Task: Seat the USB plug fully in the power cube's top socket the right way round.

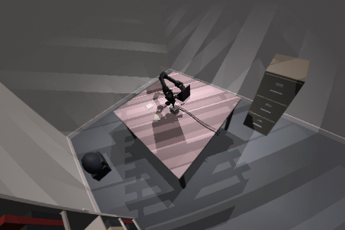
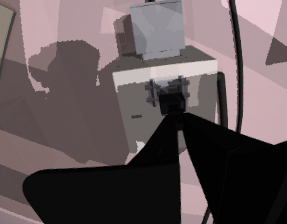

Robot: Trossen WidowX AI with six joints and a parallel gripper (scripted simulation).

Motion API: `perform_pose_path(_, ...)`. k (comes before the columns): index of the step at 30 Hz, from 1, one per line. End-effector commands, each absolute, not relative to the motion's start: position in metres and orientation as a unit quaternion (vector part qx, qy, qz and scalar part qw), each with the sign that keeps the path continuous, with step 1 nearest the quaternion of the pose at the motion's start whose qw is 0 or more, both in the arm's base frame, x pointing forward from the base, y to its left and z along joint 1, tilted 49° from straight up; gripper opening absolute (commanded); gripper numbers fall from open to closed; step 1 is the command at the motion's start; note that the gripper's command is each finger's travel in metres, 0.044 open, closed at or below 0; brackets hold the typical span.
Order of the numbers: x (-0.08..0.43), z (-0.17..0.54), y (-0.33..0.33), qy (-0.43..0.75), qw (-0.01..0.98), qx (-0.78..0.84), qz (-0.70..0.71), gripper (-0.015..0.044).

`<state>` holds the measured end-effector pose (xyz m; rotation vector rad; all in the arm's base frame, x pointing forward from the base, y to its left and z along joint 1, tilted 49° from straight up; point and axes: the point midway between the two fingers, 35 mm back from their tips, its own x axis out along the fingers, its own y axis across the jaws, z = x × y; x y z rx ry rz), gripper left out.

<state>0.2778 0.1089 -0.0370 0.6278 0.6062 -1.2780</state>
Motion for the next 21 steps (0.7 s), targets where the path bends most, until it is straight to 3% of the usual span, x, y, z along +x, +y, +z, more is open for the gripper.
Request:
perform_pose_path(1,0.2782,-0.0377,0.1084,0.274,0.716,0.283,-0.576,0.0)
perform_pose_path(21,0.2786,-0.0392,0.1067,0.274,0.716,0.283,-0.576,0.0)
